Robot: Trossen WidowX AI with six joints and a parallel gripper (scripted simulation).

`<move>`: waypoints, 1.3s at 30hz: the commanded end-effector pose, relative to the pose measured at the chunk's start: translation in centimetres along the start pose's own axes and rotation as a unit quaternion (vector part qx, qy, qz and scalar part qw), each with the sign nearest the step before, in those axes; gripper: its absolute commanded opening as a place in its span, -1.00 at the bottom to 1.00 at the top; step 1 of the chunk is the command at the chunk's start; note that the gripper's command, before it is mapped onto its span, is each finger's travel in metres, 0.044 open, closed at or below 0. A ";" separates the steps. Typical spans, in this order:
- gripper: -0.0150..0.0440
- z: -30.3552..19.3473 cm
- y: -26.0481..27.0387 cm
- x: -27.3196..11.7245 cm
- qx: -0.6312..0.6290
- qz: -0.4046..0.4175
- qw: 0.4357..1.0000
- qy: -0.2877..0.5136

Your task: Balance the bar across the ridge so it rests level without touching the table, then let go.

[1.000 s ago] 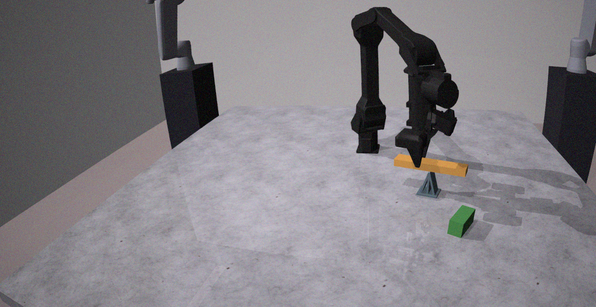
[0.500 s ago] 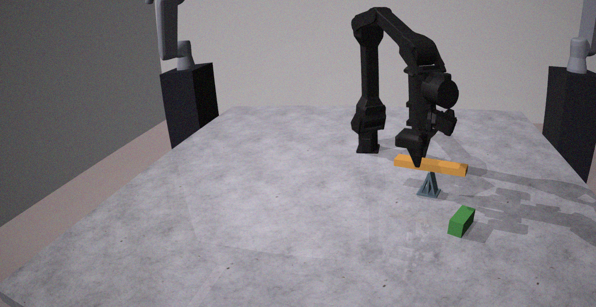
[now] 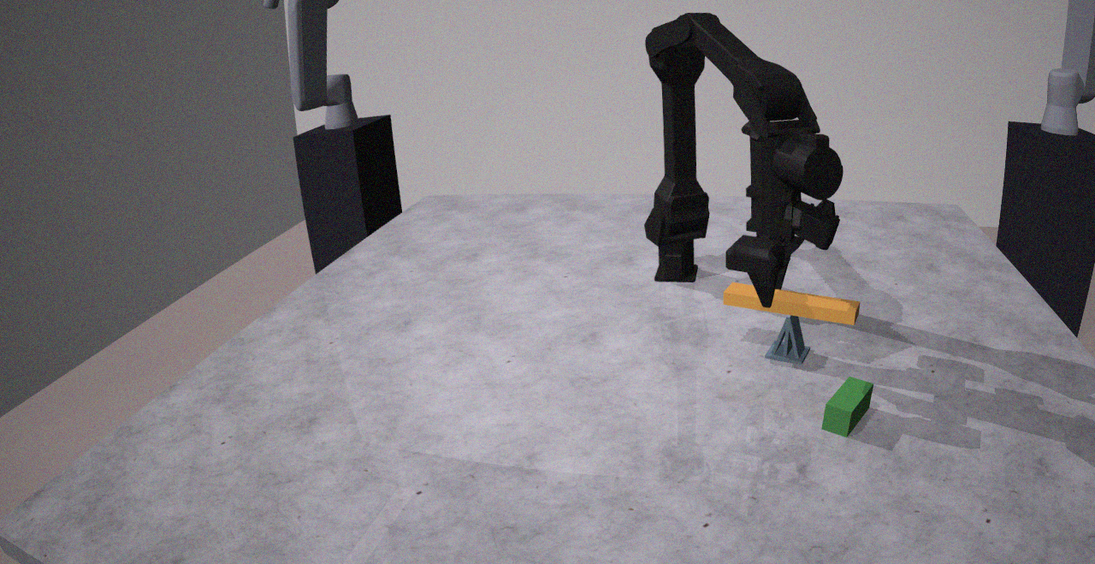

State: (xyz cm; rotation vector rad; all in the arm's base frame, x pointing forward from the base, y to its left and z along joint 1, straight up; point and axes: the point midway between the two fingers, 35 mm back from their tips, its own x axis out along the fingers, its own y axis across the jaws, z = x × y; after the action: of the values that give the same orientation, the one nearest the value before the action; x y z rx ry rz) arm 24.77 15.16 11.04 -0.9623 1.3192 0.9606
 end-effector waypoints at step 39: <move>-0.49 0.0 0.0 -0.1 0.000 -0.001 1.000 0.000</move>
State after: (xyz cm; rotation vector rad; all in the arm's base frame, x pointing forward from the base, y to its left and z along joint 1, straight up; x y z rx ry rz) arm 24.74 15.15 11.09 -0.9625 1.3211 0.9610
